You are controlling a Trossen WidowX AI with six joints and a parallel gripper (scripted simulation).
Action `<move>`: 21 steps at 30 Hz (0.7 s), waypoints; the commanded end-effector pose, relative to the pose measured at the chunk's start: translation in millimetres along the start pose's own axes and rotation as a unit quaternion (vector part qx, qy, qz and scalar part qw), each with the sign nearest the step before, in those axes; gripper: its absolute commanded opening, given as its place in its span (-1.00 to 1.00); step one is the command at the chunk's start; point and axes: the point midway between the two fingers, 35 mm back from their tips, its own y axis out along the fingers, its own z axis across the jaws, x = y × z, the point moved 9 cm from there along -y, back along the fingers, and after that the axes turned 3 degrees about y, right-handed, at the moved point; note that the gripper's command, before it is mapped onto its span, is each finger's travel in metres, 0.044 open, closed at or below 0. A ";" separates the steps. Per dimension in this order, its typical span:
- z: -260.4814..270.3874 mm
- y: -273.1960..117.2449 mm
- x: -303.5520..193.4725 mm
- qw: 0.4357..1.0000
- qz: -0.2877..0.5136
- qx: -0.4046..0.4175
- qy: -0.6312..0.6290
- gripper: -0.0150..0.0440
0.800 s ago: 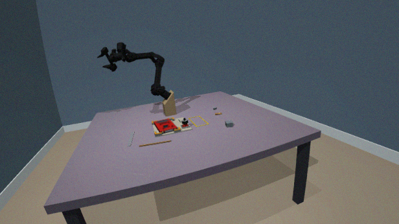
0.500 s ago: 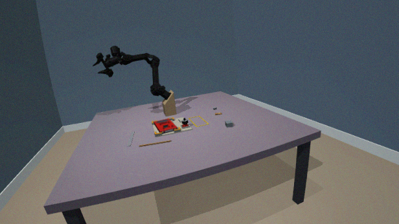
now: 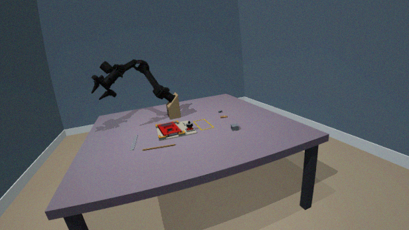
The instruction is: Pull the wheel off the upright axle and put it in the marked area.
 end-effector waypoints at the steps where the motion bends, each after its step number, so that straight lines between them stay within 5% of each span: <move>1: -8.0 8.4 -47.5 0.997 0.070 -0.028 -0.007 0.53; 21: -80.2 -39.2 -246.8 0.928 0.301 -0.189 -0.113 0.53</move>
